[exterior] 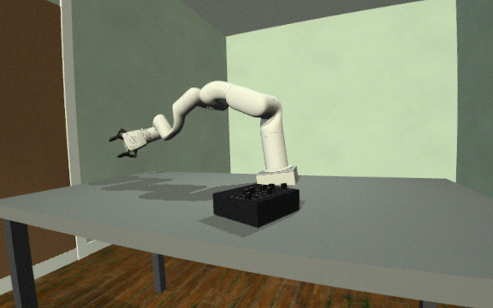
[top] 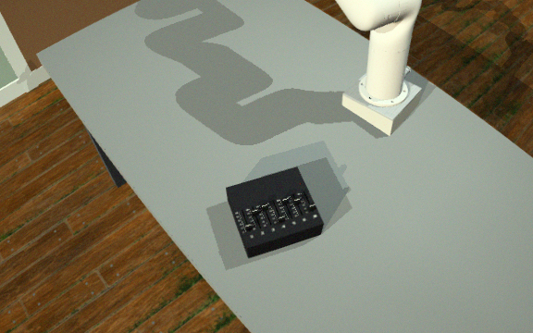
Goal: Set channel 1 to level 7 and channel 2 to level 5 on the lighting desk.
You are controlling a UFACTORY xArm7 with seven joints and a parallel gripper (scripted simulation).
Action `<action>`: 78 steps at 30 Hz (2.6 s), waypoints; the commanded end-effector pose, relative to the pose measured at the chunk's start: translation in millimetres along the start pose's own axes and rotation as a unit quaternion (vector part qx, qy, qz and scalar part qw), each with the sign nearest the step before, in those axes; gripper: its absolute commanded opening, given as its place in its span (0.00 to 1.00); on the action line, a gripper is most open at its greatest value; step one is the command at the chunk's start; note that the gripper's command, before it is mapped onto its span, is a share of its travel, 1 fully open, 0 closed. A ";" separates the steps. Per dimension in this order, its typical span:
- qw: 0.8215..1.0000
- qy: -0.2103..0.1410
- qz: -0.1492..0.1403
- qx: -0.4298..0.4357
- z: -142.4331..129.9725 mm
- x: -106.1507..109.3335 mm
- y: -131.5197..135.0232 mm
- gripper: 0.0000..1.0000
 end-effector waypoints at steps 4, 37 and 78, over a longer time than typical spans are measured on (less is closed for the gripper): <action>1.000 0.000 0.001 0.003 -1.0 0.8 -3.6 1.00; 0.990 -0.118 -0.023 0.080 -188.4 -70.2 -71.5 1.00; 0.963 -0.208 -0.062 0.161 -357.6 -104.6 -85.4 1.00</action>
Point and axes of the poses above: the point where the finger pads meet when closed, its own x axis back along the fingers, its own y axis across the jaws, z = x × y, the point moved 1 cm from there along x, back along the fingers, and after that the axes turned 13 degrees about -x, right-handed, at the moved point
